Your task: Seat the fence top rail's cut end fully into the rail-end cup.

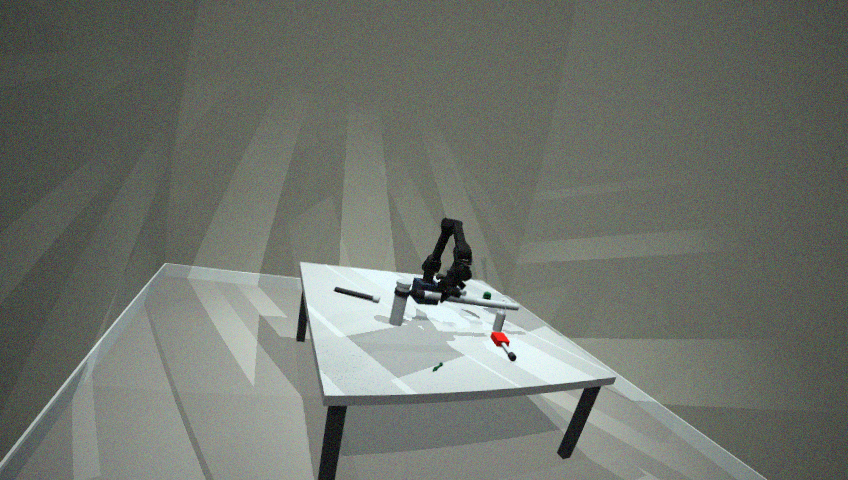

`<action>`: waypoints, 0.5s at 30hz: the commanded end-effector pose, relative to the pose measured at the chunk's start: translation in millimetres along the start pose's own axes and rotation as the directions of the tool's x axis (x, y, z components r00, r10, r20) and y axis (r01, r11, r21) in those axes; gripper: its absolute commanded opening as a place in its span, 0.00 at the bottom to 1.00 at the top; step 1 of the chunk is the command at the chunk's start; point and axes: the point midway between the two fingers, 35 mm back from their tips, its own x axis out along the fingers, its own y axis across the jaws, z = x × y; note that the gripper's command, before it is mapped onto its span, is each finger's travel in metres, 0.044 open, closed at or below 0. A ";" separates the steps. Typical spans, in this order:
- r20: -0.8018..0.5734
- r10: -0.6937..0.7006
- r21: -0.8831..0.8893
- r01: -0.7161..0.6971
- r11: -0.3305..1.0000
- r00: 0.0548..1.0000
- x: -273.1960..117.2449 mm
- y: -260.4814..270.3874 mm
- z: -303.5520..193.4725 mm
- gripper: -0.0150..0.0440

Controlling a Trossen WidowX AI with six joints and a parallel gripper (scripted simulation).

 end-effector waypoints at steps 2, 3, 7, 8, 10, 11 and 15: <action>-0.001 -0.001 0.000 0.001 1.000 1.000 -0.5 -0.1 0.1 0.34; -0.001 -0.001 0.000 0.001 1.000 1.000 -0.5 -0.1 0.1 0.39; -0.001 -0.001 0.000 0.001 1.000 1.000 -0.5 -0.1 0.1 0.57; -0.001 -0.001 0.000 0.001 1.000 1.000 -0.5 -0.1 0.1 0.61; -0.001 -0.001 0.000 0.001 1.000 1.000 -1.3 -0.2 0.7 0.70; 0.000 -0.001 0.000 0.001 1.000 1.000 -3.0 -0.3 1.8 0.74; 0.001 -0.001 0.000 0.001 1.000 1.000 -17.2 -0.6 11.6 0.92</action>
